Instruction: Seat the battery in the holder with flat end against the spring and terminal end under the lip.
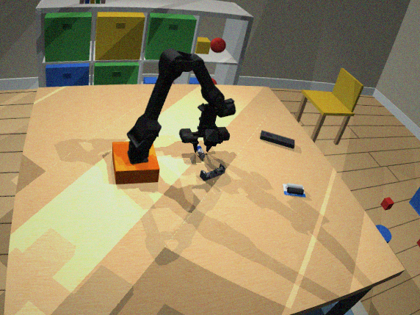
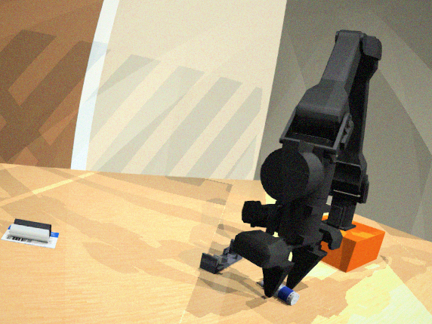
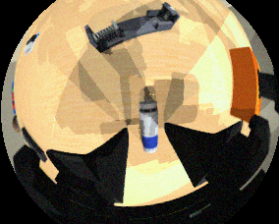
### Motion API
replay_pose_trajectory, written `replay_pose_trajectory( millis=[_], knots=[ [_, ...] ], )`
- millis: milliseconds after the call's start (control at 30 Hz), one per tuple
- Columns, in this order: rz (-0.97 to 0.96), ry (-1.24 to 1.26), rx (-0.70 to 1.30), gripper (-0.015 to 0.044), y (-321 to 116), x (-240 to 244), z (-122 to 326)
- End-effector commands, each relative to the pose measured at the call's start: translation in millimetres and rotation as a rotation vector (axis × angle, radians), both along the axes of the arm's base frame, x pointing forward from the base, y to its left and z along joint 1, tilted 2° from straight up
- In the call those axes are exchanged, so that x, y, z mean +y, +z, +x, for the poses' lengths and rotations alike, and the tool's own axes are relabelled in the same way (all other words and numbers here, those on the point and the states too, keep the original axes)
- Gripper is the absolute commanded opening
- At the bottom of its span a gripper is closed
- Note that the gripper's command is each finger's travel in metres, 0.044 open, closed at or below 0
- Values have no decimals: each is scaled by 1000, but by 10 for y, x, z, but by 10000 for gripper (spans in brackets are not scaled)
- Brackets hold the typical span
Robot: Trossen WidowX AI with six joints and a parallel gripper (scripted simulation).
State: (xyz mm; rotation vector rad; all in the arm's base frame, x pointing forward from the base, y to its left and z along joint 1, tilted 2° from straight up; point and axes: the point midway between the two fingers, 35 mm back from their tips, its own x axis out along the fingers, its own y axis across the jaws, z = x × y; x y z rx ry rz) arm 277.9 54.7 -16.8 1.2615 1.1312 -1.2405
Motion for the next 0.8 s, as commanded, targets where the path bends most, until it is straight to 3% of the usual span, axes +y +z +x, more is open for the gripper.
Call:
replay_pose_trajectory(
  millis=[0,100,367,767],
  knots=[
    [-4,-1,8,195,-49,-11,-30],
    [-4,-1,8,117,-49,-11,-30],
    [-4,-1,8,63,-49,-11,-30],
    [-3,-1,8,59,455,3,-41]
  ],
)
